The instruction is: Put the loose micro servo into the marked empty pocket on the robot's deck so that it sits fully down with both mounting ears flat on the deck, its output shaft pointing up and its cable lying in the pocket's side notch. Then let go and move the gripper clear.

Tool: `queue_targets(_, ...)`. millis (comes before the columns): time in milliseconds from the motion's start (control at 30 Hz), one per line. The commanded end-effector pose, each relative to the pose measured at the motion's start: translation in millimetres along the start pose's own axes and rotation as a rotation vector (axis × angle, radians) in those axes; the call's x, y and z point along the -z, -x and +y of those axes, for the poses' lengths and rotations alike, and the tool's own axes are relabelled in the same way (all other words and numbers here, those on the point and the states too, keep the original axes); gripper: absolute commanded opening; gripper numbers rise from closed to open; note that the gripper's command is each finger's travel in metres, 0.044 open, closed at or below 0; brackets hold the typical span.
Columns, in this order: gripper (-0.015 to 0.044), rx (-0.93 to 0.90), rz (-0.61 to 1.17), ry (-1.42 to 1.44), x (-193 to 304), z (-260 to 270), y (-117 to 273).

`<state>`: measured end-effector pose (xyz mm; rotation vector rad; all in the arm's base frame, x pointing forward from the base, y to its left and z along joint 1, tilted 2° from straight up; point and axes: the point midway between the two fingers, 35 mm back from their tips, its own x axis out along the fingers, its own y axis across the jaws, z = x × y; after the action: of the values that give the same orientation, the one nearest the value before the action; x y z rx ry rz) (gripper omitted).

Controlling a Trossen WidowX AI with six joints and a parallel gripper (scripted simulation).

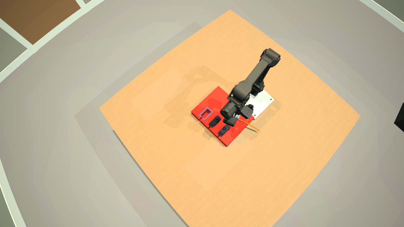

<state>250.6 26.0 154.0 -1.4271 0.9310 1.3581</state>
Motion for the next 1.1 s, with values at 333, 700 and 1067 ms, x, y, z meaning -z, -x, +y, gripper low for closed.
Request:
queue_targets(333, 0.0440, -0.070, 0.014, 0.047, -7, 17, -21)
queue_targets(700, 0.0440, -0.070, 0.014, 0.047, -6, 18, -33)
queue_targets(1067, 0.0387, -0.070, 0.014, 0.047, -6, 19, -45)
